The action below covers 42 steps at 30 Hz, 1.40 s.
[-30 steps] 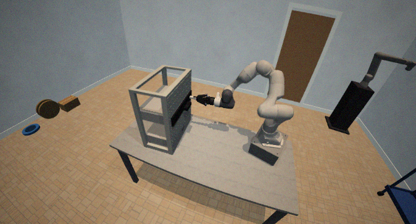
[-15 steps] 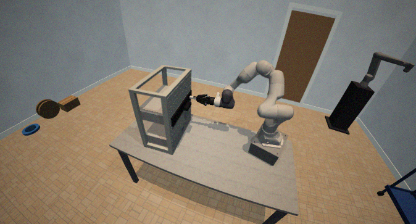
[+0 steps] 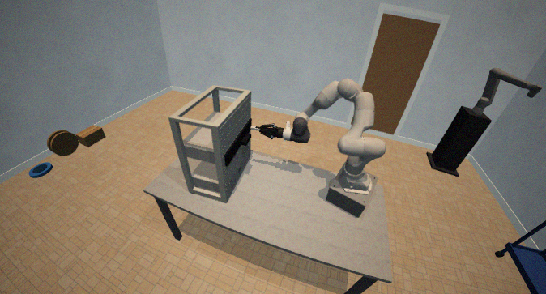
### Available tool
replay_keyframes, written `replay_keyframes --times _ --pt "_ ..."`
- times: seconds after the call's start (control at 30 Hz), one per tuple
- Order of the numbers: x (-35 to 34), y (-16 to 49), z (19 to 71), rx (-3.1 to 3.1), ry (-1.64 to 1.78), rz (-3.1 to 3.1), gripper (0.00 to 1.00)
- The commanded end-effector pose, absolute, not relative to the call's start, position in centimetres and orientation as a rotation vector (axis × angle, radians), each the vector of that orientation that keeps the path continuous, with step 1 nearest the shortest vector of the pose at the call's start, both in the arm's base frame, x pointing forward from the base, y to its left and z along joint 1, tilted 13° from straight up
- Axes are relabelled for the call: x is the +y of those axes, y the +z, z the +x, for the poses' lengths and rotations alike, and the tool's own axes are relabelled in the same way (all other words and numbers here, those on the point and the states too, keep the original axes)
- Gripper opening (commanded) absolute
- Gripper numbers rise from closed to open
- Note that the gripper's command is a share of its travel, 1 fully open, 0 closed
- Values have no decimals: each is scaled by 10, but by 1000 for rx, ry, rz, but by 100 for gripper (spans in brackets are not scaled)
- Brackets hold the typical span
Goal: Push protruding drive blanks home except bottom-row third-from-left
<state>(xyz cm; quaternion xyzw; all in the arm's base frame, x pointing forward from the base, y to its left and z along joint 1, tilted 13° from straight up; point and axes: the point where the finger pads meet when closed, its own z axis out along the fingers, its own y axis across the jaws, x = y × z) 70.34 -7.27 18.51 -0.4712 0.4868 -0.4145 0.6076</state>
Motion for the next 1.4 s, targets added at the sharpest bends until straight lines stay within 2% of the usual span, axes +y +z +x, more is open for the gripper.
replay_keyframes --times 0.0,0.2,0.43,1.37 --pt "-77 186 687 1123 -960 -1083 0" --pt "-83 183 653 1123 -960 -1083 0" --pt "-85 182 639 1123 -960 -1083 0" --pt "-85 182 638 1123 -960 -1083 0"
